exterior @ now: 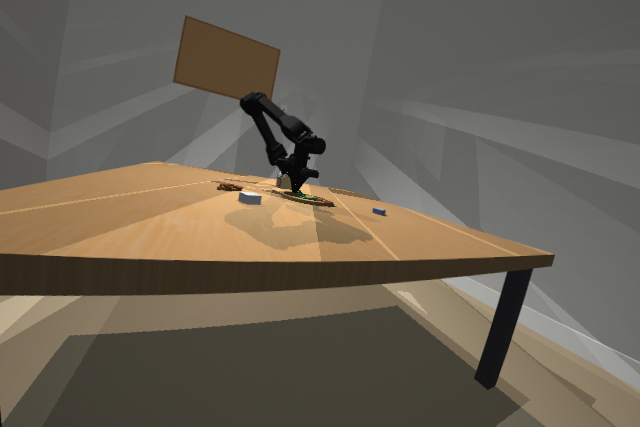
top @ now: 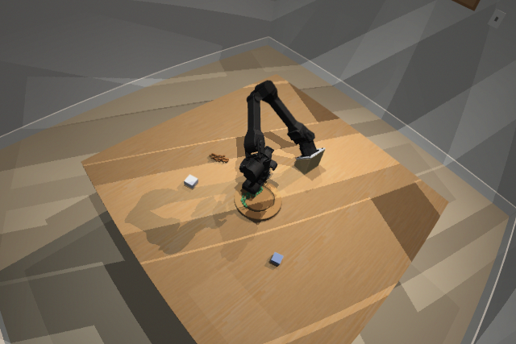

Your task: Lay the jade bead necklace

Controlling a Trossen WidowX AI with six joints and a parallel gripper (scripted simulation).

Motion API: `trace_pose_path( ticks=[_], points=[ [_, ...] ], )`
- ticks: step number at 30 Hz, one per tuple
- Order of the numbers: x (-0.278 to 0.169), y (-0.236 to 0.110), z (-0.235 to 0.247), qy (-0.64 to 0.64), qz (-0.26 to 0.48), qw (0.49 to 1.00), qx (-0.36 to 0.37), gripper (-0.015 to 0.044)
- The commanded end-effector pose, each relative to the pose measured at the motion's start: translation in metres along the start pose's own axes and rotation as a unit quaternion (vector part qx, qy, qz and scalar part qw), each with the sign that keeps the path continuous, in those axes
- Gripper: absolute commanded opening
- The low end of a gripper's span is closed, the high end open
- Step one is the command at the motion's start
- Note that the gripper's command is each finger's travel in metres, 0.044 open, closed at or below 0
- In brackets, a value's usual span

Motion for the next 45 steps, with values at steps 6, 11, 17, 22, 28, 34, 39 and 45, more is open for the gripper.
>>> trace_pose_path(
  ticks=[6, 11, 17, 22, 28, 34, 39, 45],
  points=[
    [0.000, -0.014, -0.001, -0.003, -0.003, 1.000, -0.001, 0.0000],
    [0.000, -0.014, -0.001, -0.003, -0.003, 1.000, -0.001, 0.0000],
    [-0.010, -0.014, -0.006, -0.003, -0.002, 1.000, -0.001, 0.0000],
    [-0.024, -0.014, -0.015, -0.003, -0.001, 1.000, -0.001, 0.0000],
    [-0.036, -0.013, -0.023, -0.003, -0.002, 1.000, -0.001, 0.0000],
    [-0.036, -0.013, -0.023, -0.003, -0.002, 1.000, -0.001, 0.0000],
    [-0.036, -0.013, -0.023, -0.003, -0.002, 1.000, -0.001, 0.0000],
    [-0.036, -0.005, -0.023, -0.003, -0.002, 1.000, -0.001, 0.0000]
  ],
)
Point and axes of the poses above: the point midway between the two fingers, 35 mm back from their tips, its own y axis out along the fingers, its own z axis across the jaws, x = y × z, the point moved 1 cm from there along -y, back along the fingers, and after that the axes turned 8 degrees about y, right-handed, at the moved point
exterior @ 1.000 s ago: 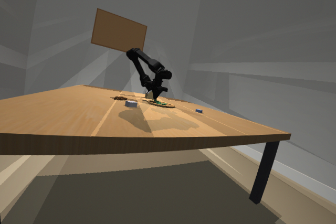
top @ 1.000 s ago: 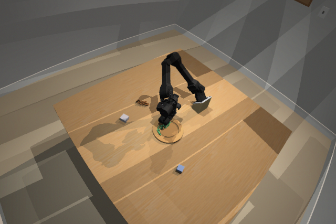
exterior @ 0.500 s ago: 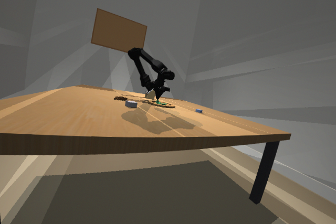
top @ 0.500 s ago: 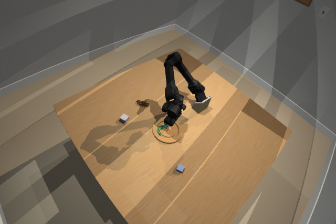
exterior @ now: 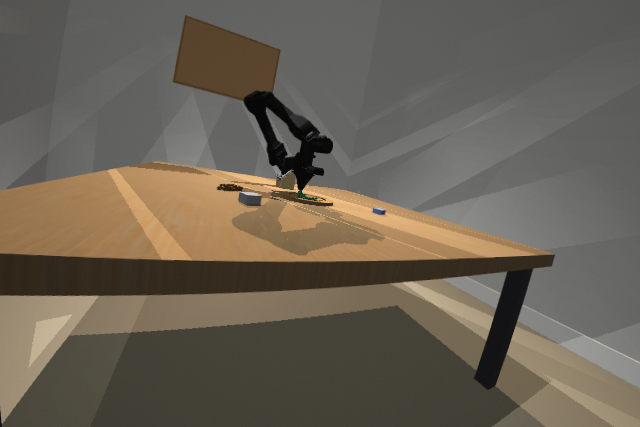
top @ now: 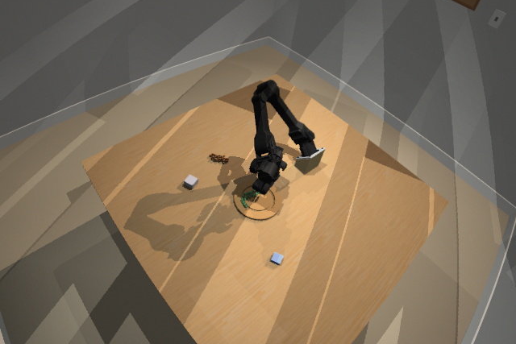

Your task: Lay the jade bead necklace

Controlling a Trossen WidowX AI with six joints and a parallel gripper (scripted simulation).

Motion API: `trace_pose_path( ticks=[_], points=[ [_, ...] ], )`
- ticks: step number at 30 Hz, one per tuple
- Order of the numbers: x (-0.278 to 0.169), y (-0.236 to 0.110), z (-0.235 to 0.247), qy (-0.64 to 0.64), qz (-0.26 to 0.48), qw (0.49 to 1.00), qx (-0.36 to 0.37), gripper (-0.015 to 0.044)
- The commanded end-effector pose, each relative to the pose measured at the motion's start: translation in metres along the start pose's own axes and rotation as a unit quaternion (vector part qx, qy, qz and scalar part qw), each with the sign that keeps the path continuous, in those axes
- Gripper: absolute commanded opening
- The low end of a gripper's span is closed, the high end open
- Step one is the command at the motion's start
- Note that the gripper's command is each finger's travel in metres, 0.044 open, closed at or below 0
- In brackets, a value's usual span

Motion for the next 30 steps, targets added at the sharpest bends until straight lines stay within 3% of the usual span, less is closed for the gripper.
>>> trace_pose_path(
  ticks=[1, 6, 23, 30],
  points=[
    [-0.001, 0.008, -0.003, -0.005, 0.000, 1.000, -0.003, 0.0000],
    [-0.001, 0.013, -0.003, -0.005, 0.000, 1.000, -0.004, 0.0000],
    [-0.001, 0.005, -0.003, -0.006, 0.001, 1.000, -0.004, 0.0440],
    [-0.001, -0.003, -0.003, -0.005, 0.000, 1.000, -0.003, 0.0440]
  ],
)
Point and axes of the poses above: the point midway between the two fingers, 35 mm back from their tips, its own y axis out along the fingers, its own z axis across the jaws, x = y × z, the point moved 1 cm from there along -y, back along the fingers, and after that the axes turned 8 degrees about y, right-handed, at the moved point
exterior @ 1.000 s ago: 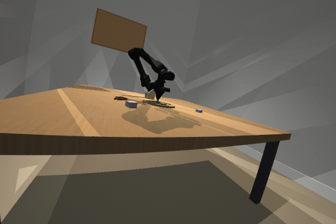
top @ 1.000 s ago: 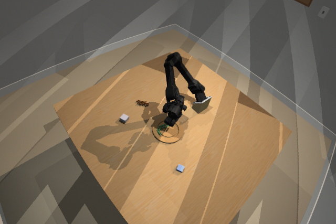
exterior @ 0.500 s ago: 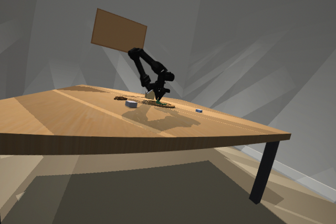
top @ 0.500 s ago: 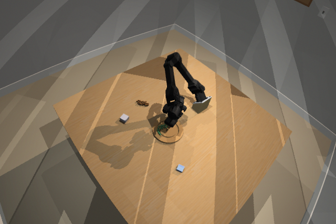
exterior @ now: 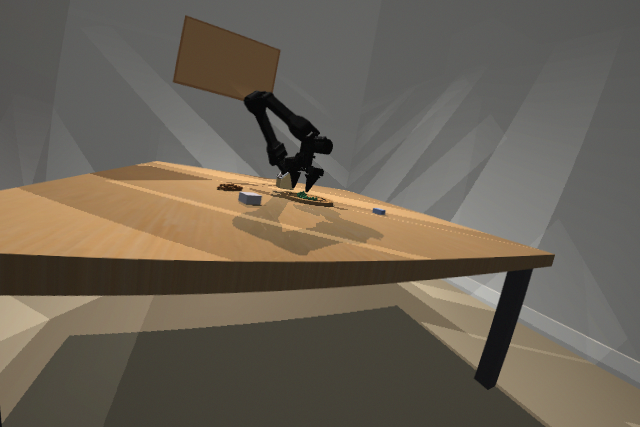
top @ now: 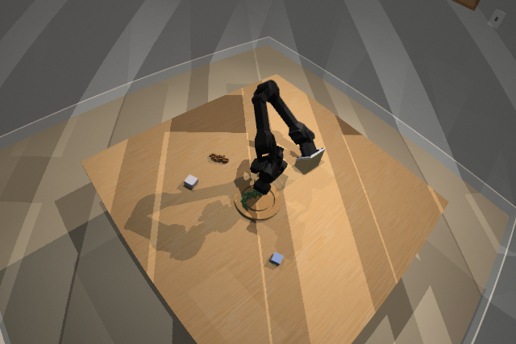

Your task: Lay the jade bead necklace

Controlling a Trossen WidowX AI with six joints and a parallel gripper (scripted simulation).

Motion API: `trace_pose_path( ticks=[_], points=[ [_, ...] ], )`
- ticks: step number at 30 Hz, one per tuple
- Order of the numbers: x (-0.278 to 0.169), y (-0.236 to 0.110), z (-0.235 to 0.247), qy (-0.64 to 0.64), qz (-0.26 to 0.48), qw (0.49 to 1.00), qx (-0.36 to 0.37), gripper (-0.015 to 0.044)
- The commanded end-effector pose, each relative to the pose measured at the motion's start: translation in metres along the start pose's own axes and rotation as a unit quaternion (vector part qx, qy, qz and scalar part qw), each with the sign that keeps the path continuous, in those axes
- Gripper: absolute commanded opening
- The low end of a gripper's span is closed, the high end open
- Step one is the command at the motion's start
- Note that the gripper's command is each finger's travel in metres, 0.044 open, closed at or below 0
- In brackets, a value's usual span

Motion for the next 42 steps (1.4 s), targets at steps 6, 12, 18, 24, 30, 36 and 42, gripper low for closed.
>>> trace_pose_path(
  ticks=[6, 12, 18, 24, 30, 36, 42],
  points=[
    [0.000, -0.004, 0.002, 0.005, 0.003, 1.000, 0.002, 0.0440],
    [0.000, -0.004, 0.002, 0.005, 0.003, 1.000, 0.002, 0.0440],
    [0.000, -0.004, 0.002, 0.005, 0.003, 1.000, 0.002, 0.0440],
    [0.000, -0.004, 0.002, 0.005, 0.003, 1.000, 0.002, 0.0440],
    [0.000, -0.004, 0.003, -0.003, 0.003, 1.000, 0.002, 0.0414],
    [-0.001, -0.019, 0.030, -0.263, 0.002, 0.965, 0.004, 0.0310],
    [-0.002, -0.029, 0.047, -0.423, 0.002, 0.906, 0.004, 0.0310]
  ],
)
Point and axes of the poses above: the point midway between the two fingers, 35 mm back from their tips, its own y axis out along the fingers, its own z axis across the jaws, x = y × z, the point moved 1 cm from there along -y, back along the fingers, and after that the axes turned 8 degrees about y, right-handed, at the moved point
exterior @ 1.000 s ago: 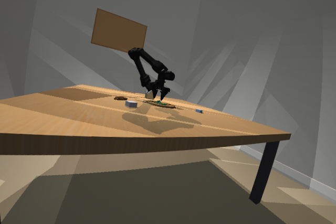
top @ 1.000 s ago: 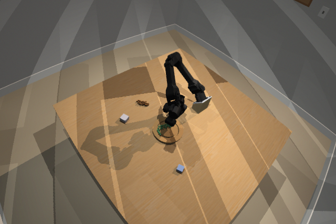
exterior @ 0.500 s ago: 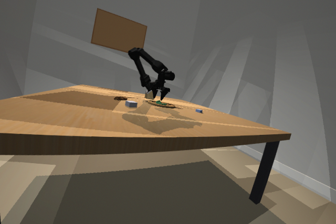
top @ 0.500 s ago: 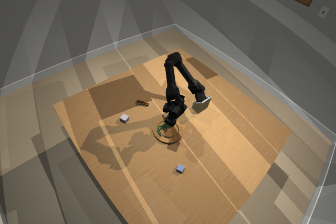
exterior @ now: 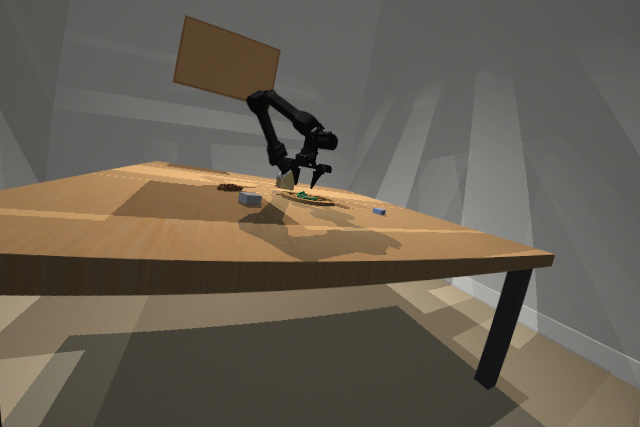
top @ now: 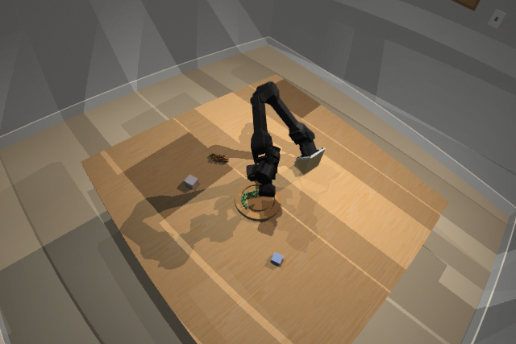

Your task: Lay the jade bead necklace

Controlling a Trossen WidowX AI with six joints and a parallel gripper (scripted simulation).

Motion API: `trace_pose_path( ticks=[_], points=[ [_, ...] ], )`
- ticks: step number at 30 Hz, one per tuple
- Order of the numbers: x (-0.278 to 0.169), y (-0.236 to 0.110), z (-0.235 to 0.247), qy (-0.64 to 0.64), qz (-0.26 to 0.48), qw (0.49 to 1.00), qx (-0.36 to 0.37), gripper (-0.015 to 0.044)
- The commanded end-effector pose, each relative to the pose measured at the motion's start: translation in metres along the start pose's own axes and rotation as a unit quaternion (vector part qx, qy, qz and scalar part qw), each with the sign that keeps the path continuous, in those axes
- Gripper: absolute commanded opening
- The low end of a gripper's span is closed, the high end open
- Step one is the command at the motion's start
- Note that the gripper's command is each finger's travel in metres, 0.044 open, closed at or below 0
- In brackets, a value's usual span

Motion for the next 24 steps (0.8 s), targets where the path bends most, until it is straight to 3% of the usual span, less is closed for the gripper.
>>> trace_pose_path(
  ticks=[1, 24],
  points=[
    [0.007, -0.011, 0.020, -0.186, 0.004, 0.982, 0.003, 0.0310],
    [0.009, -0.002, 0.021, -0.179, 0.003, 0.984, 0.007, 0.0310]
  ],
)
Point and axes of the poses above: the point midway between the two fingers, 35 mm back from their tips, its own y axis out along the fingers, its own z axis across the jaws, x = y × z, the point moved 1 cm from there along -y, back along the fingers, and after that the axes turned 8 degrees about y, right-handed, at the moved point
